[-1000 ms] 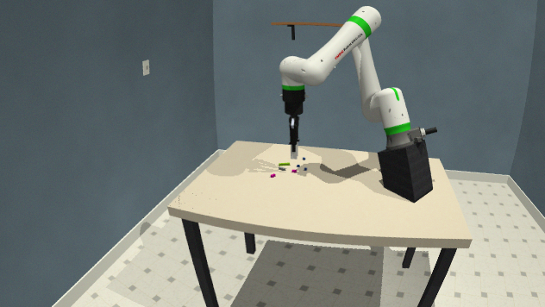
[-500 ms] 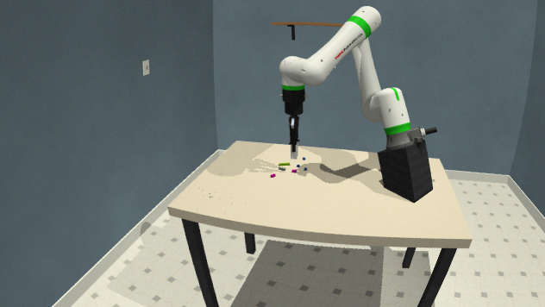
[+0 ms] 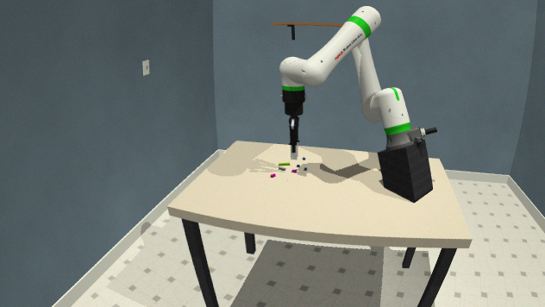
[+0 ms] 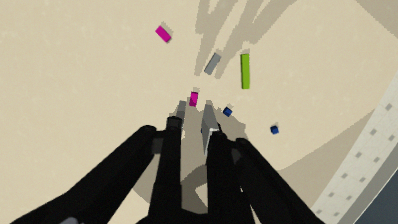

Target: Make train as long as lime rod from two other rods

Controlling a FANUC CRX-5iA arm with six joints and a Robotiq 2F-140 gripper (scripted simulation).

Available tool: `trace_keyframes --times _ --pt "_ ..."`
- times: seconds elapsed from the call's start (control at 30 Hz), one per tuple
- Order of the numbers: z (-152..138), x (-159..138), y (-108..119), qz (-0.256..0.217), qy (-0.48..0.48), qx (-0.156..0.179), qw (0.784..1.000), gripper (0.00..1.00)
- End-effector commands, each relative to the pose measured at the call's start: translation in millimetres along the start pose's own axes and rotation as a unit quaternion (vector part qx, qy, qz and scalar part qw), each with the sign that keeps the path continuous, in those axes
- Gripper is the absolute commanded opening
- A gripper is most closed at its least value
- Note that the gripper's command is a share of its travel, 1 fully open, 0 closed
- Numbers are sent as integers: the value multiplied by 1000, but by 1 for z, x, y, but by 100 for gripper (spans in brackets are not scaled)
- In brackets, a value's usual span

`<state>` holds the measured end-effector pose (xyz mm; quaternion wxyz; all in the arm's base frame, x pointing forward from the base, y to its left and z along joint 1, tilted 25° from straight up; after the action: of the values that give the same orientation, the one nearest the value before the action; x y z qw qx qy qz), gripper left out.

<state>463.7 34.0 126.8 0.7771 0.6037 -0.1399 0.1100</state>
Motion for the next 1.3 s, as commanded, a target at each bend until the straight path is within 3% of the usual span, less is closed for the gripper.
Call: trace_keyframes --times 0.0,1.27 --pt "0 0 -1 0 0 0 1000 15" --pt "0 0 -46 0 0 0 1000 15"
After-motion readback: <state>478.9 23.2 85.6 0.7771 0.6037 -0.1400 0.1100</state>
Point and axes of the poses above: the point where the finger pads meet when closed, its own y axis back along the fingers, its own z axis across the jaws, x = y × z, the point moved 4 cm from there along y, back along the fingers, and after that the axes turned 14 degrees about -y, right-handed, at the moved point
